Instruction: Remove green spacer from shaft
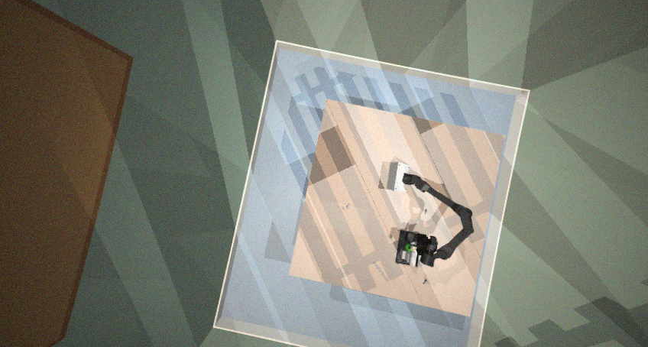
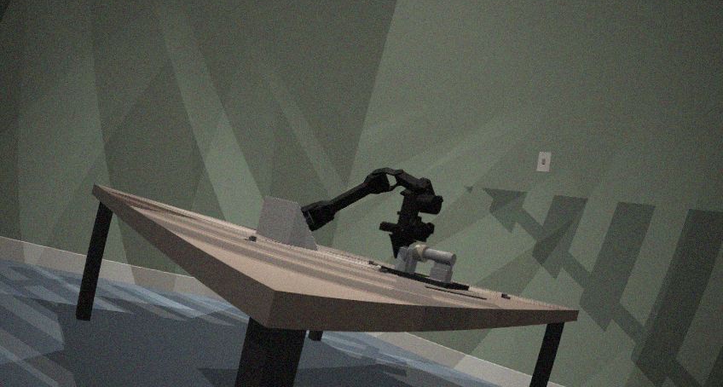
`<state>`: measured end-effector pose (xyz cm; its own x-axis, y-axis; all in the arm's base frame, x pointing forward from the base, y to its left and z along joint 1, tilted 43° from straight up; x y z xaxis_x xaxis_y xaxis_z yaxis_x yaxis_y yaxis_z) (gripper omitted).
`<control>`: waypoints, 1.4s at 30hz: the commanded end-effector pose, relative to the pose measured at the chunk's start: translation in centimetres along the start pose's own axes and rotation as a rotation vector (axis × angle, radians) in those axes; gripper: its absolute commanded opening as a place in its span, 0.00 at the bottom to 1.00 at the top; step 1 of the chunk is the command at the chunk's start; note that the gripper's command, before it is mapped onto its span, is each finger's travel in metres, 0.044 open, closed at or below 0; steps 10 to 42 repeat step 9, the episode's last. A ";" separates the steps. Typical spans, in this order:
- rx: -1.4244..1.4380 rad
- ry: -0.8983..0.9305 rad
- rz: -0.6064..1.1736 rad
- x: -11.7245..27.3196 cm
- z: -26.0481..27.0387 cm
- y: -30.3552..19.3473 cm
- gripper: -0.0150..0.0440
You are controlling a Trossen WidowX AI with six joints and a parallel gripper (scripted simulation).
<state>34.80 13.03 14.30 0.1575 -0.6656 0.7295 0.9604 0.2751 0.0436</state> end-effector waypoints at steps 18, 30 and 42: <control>0.000 0.000 0.000 0.2 0.0 0.0 0.83; 0.000 0.000 0.000 0.2 0.0 0.0 0.83; 0.000 0.000 0.000 0.2 0.0 0.0 0.83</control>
Point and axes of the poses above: the point midway between the two fingers, 35 mm back from their tips, its own x axis back along the fingers, its own z axis across the jaws, y = z × x, the point moved 4 cm from there along x, back along the fingers, and after that the axes turned 3 degrees about x, right-handed, at the moved point
